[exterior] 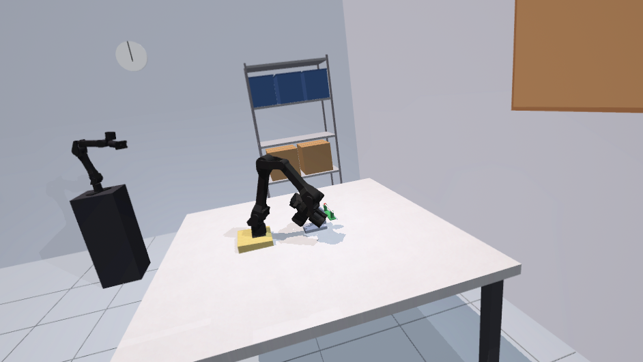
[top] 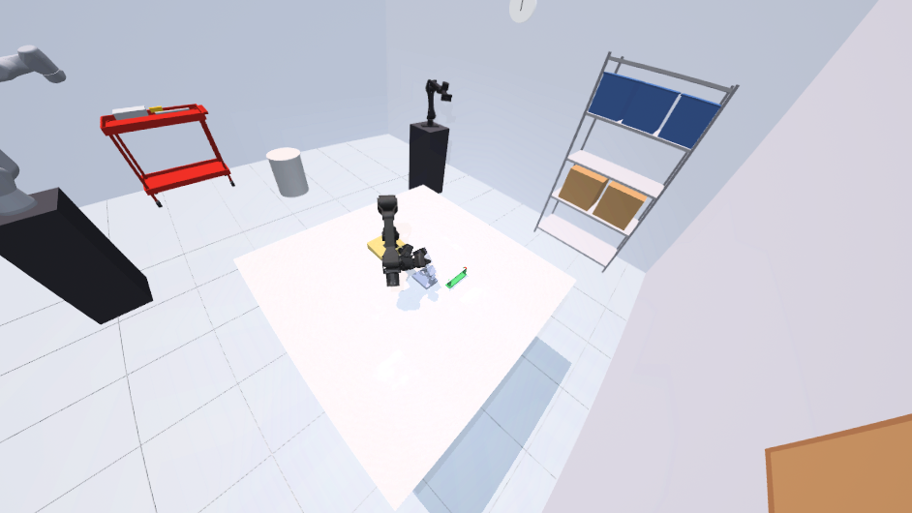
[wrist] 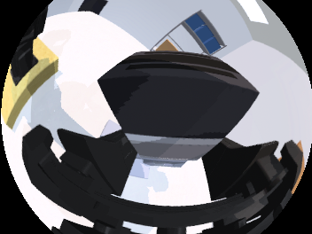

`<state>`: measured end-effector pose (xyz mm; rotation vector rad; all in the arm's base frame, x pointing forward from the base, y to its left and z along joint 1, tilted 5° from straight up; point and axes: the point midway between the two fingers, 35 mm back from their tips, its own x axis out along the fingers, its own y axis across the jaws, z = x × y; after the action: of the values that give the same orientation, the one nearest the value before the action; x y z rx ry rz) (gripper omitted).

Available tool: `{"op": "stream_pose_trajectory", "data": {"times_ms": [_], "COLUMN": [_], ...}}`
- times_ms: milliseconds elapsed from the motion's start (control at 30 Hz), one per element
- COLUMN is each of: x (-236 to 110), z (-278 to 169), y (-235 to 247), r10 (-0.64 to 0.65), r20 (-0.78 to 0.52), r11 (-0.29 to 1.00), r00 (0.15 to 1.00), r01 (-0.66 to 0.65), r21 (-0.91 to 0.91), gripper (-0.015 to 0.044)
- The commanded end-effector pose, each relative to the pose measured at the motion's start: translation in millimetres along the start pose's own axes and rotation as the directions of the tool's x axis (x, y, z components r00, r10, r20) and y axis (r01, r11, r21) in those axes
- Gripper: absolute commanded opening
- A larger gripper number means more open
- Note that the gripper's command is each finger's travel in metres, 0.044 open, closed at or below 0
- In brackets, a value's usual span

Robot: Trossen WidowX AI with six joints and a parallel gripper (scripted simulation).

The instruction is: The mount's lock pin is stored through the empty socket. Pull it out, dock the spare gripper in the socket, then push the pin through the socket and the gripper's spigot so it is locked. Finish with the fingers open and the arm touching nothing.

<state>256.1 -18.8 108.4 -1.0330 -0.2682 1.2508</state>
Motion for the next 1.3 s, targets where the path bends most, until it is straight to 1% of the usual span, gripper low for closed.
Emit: {"op": "stream_pose_trajectory", "data": {"times_ms": [0,400,833,1267], "x": [1.2,6.7,6.5,6.5], "z": [-5.3,-17.3,-13.8,-13.8], "y": [-3.8,-4.1,-0.5,-0.5], "r10": [-0.012,-0.016,-0.005,-0.005], "r20": [0.003,0.017,0.018,0.018], "r11": [1.000,1.000,1.000,1.000], "r00": [1.000,1.000,1.000,1.000], "r01": [0.012,0.016,0.005,0.005], "r21": [-0.002,-0.009,-0.003,-0.003], "gripper": [0.0000,0.0000,0.0000,0.0341]}}
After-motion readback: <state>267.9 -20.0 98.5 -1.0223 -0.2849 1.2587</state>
